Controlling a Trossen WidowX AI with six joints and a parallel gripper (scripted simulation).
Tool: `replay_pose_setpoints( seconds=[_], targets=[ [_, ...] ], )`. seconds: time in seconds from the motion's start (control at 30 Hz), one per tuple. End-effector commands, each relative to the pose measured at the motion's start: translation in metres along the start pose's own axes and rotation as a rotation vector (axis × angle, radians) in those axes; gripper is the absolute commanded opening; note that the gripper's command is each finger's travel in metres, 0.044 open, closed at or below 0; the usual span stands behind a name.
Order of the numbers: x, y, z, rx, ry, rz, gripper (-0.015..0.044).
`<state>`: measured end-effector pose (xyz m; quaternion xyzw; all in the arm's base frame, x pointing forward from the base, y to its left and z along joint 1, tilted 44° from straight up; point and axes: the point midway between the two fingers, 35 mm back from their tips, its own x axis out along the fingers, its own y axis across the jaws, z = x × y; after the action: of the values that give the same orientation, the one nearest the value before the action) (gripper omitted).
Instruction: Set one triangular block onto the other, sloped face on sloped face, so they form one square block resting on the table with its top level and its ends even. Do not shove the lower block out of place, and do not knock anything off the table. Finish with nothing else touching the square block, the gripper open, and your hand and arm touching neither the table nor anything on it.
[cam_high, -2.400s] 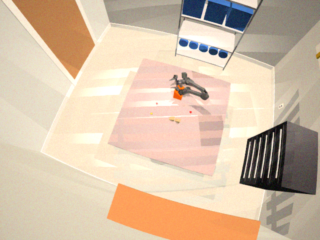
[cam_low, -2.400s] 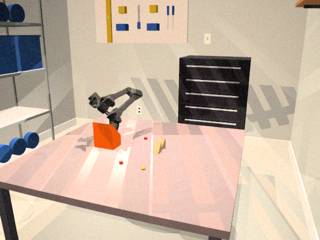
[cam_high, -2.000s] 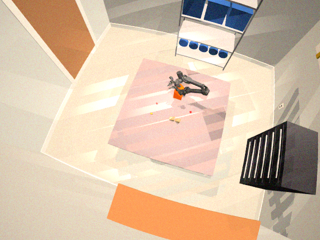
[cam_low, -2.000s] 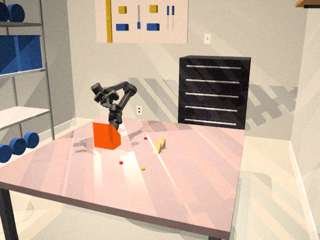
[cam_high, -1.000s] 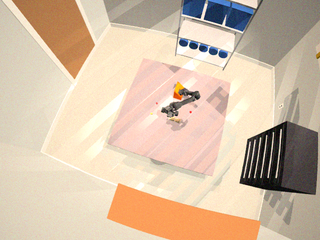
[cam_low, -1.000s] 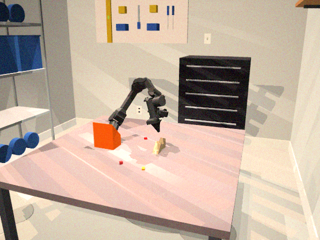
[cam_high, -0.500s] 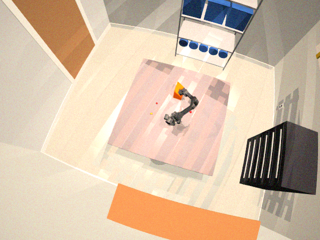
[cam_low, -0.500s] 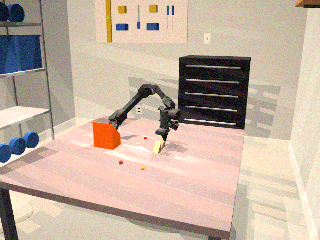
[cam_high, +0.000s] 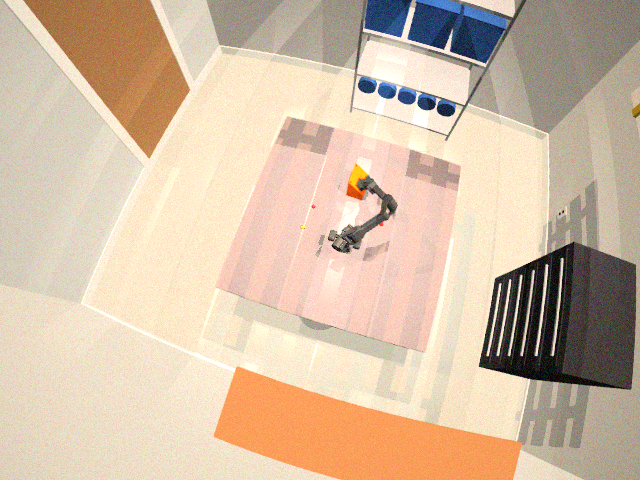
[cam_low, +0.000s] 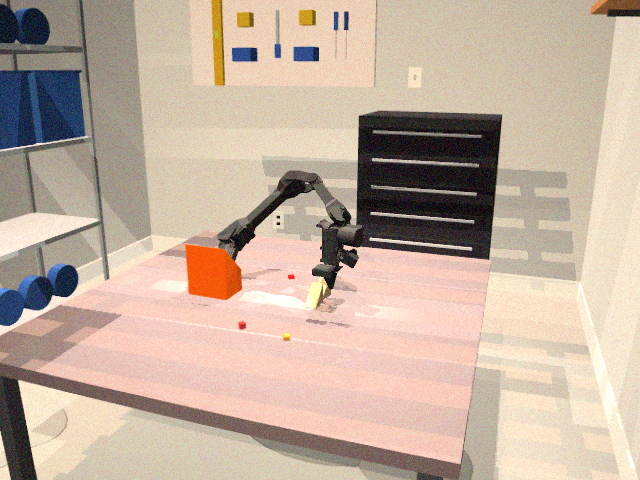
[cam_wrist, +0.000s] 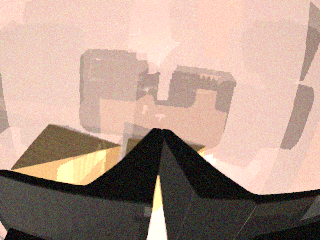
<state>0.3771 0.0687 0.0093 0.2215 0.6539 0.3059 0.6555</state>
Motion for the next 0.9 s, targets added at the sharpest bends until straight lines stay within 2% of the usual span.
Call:
replay_pose_setpoints(
  seconds=[0.0,0.63,0.87],
  targets=[
    [0.011,-0.002,-0.003,0.012,0.014,0.004,0.0000],
    [0.042,-0.001,-0.004,0.013,0.014,0.008,0.0000],
    [0.039,0.000,-0.010,0.013,0.014,0.008,0.0000]
  ],
)
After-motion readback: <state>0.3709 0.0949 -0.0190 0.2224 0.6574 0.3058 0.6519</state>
